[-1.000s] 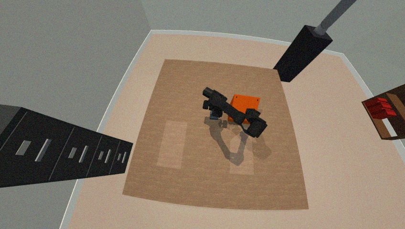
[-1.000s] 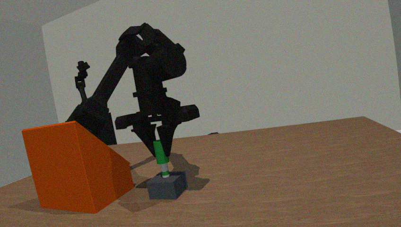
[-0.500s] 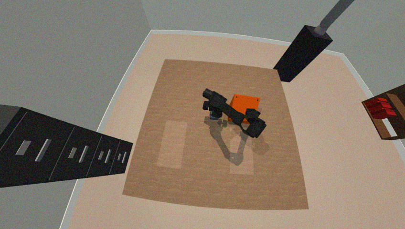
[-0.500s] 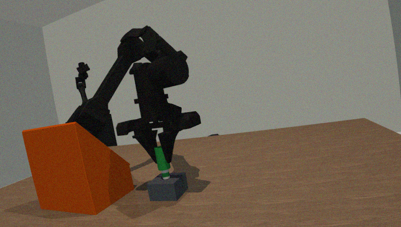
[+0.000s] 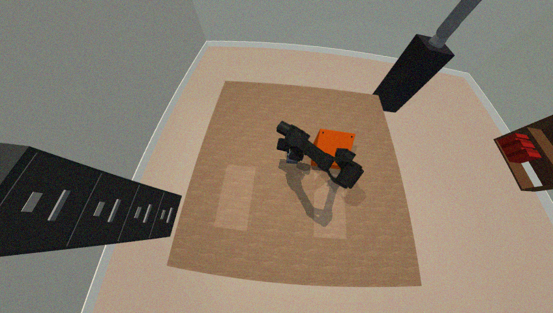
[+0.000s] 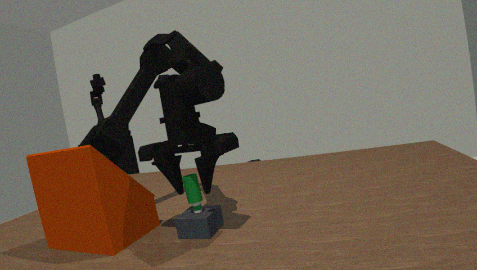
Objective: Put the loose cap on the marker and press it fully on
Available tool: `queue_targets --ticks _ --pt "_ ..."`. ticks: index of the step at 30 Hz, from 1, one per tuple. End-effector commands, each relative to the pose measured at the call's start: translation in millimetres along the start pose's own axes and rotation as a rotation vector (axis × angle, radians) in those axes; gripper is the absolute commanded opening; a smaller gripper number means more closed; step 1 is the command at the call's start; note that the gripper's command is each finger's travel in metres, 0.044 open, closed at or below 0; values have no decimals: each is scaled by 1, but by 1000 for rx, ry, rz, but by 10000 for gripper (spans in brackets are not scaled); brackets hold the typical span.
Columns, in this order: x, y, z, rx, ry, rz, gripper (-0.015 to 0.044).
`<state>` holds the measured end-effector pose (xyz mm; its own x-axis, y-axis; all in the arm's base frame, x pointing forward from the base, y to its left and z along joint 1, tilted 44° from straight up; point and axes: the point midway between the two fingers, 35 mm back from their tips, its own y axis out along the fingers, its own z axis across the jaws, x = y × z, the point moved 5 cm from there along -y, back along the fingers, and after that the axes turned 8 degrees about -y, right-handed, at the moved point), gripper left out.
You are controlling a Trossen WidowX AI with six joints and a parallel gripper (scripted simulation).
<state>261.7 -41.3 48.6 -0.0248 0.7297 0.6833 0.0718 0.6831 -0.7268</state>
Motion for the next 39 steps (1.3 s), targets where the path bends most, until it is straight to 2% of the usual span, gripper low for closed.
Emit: queue_targets --ticks 1,3,7,12,19,22,35,36,39 --pt "0 0 0 0 0 0 394" --pt "0 0 0 0 0 0 440" --pt "-1 -10 -1 -2 2 4 440" --pt "-1 -73 0 1 1 4 440" --pt "-1 -75 0 1 1 3 440" --pt "-1 -74 0 1 145 3 361" --pt "-1 -66 4 -1 1396 0 20" --pt "-1 -65 4 -1 1444 0 0" --pt "-1 -65 4 -1 1461 -1 0"
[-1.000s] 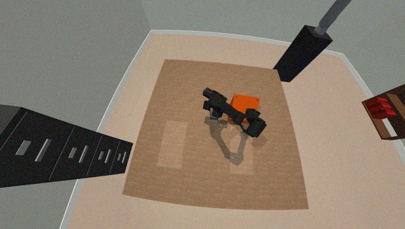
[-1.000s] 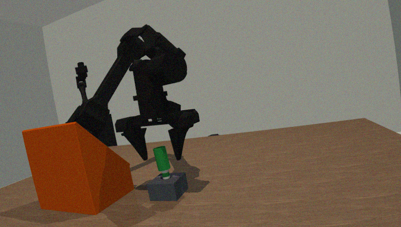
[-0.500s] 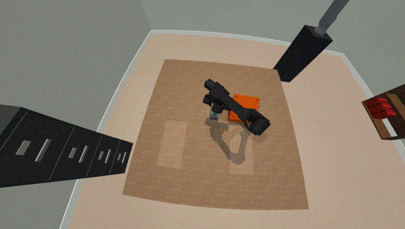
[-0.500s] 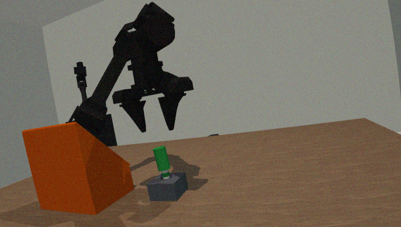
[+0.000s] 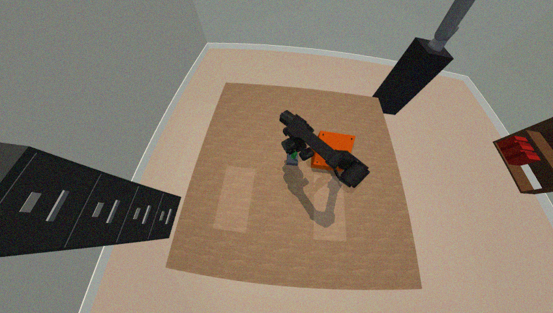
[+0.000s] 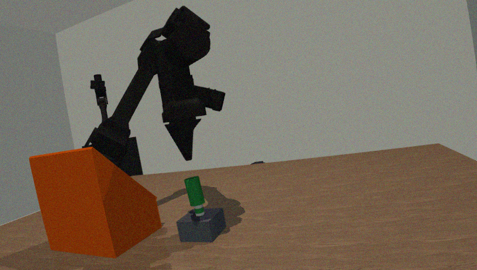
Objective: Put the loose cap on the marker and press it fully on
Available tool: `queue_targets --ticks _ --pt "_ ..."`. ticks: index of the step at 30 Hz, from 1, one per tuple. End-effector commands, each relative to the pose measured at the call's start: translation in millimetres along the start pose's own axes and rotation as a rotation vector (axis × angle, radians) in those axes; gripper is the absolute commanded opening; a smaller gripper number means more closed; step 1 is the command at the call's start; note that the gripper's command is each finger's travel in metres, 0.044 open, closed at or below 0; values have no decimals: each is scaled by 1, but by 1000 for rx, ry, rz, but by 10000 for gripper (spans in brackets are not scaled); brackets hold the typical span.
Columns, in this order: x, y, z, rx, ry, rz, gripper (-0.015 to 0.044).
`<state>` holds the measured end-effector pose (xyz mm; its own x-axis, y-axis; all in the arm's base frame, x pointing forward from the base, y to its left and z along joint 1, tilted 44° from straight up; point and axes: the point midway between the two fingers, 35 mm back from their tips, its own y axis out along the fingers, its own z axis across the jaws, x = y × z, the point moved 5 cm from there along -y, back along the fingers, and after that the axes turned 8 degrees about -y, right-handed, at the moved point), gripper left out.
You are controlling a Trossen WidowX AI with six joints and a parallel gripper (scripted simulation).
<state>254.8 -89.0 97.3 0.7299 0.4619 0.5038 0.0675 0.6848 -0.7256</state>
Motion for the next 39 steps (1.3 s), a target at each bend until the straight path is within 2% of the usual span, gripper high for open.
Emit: queue_targets --ticks 1,20,39 --pt "-1 3 2 -4 615 -4 0" --pt "-1 5 2 -4 615 -4 0" --pt "-1 31 2 -3 614 -5 0"
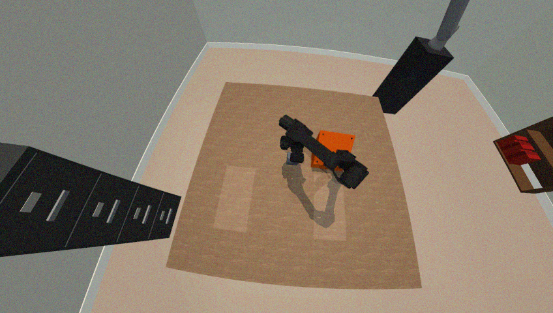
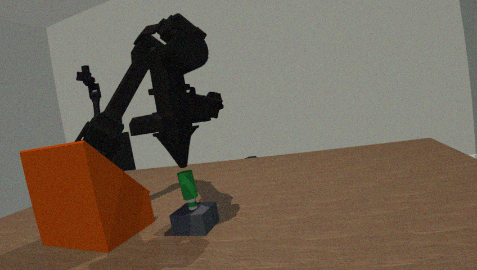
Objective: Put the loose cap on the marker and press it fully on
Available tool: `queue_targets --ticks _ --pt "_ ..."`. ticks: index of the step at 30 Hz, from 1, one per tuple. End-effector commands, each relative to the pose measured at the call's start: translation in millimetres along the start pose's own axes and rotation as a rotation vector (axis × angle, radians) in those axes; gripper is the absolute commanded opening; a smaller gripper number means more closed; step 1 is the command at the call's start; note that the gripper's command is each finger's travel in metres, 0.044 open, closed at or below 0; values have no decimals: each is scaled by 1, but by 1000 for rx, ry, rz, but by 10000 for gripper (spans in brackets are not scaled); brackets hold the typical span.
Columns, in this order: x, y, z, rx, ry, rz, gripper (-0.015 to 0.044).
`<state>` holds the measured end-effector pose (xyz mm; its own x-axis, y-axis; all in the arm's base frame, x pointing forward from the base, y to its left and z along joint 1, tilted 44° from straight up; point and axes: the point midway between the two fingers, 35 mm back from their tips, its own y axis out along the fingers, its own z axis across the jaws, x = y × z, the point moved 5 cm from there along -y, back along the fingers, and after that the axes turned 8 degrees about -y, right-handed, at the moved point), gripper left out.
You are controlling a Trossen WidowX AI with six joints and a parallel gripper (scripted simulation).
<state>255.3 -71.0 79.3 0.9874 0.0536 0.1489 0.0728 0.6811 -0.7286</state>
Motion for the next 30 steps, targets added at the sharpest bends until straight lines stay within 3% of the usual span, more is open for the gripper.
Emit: queue_targets --ticks 1,18,25,30 --pt "-1 7 0 4 6 -1 0" --pt "2 11 0 -4 -3 -6 0" --pt "1 -74 -1 -6 0 -3 0" --pt "1 -76 -1 -5 0 -3 0"
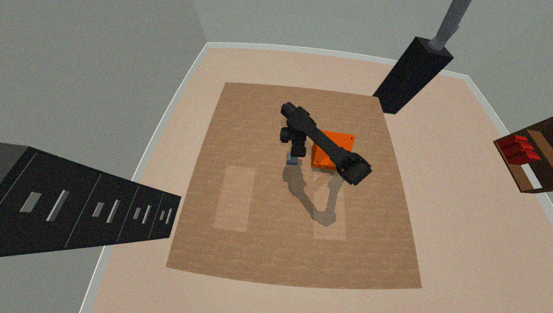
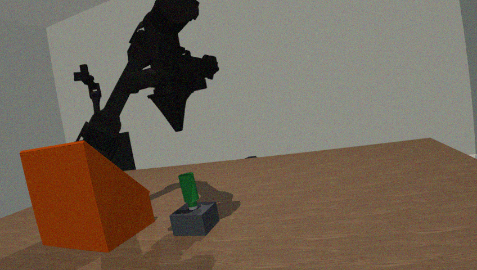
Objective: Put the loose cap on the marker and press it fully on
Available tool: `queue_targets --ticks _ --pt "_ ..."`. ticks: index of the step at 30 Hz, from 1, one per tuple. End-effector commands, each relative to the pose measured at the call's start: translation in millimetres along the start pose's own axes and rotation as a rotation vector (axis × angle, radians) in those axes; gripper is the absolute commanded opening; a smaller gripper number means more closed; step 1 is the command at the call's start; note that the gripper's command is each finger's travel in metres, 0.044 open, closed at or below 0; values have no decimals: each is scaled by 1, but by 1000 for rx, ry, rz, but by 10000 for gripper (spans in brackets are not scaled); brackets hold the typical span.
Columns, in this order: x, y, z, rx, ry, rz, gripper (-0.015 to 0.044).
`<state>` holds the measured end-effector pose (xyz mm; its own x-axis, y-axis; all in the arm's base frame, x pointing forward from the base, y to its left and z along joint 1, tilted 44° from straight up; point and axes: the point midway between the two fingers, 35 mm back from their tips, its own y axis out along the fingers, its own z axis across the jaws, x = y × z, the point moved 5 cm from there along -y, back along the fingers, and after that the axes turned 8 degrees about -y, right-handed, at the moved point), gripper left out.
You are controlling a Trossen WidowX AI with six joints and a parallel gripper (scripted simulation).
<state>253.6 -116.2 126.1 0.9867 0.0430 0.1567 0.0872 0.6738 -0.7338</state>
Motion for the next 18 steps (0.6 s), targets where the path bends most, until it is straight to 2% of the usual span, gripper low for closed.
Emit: queue_targets --ticks 1,2,18 --pt "-2 -12 1 6 -3 10 0" --pt "-2 -12 1 6 -3 10 0" --pt "-2 -12 1 6 -3 10 420"
